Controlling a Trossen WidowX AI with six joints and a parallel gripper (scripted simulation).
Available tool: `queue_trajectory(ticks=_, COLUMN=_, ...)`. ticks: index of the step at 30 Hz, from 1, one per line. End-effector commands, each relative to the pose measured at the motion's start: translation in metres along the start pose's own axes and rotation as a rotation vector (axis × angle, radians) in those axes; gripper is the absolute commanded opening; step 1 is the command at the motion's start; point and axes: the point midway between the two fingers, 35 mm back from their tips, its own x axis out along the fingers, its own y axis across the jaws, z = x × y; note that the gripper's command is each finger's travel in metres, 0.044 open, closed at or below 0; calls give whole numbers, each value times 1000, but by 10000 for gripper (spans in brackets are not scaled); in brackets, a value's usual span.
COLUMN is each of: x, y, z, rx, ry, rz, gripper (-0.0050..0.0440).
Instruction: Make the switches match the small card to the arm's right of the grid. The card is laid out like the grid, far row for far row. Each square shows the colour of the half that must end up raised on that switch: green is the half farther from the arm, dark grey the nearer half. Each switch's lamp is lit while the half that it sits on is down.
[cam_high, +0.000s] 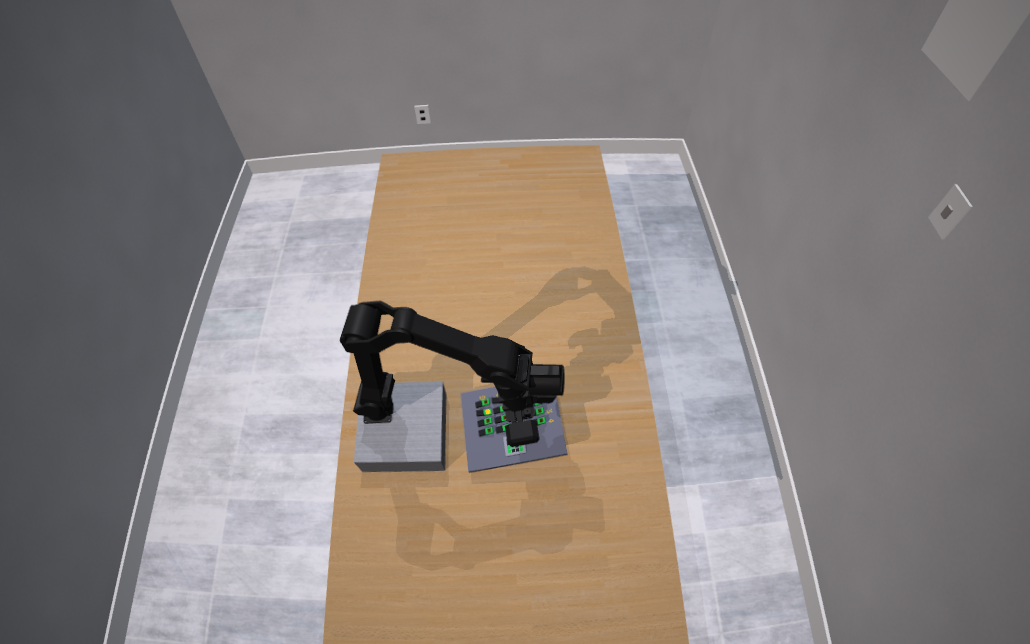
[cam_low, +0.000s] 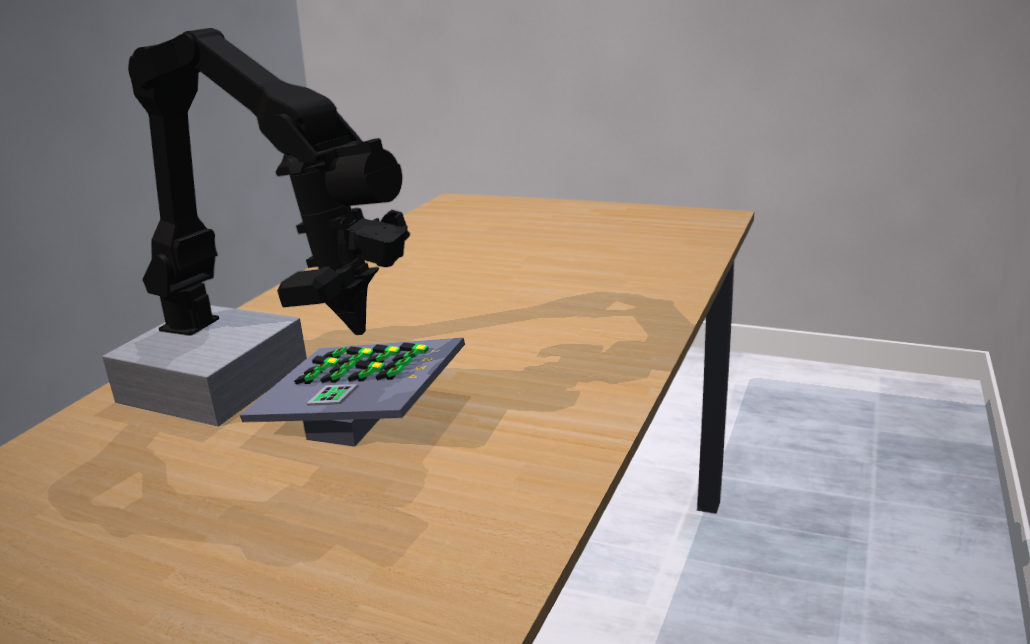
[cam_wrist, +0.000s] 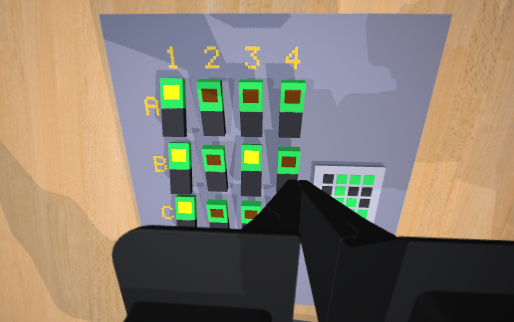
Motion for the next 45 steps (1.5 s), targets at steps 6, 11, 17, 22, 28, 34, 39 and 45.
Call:
queue_trajectory(ticks=6, x=19, y=-1, z=2, rx=-10, ry=12, rz=-3, gripper=-50)
queue_trajectory(ticks=11, x=31, y=0, z=-1, rx=-7, ry=23, rz=1, gripper=-50)
queue_trajectory(ticks=17, x=36, y=0, z=-1, rx=-7, ry=23, rz=1, gripper=-50)
queue_trajectory(ticks=22, x=41, y=0, z=-1, rx=-6, ry=23, rz=1, gripper=-50)
queue_trajectory(ticks=28, x=43, y=-1, z=1, rx=-5, ry=15, rz=-1, gripper=-50)
queue_trajectory(ticks=34, x=39, y=-1, z=4, rx=-5, ry=1, rz=-2, gripper=-50)
queue_trajectory(ticks=39, x=39, y=-1, z=4, rx=-5, ry=1, rz=-2, gripper=-50)
queue_trajectory(ticks=45, x=39, y=-1, z=4, rx=-5, ry=1, rz=-2, gripper=-50)
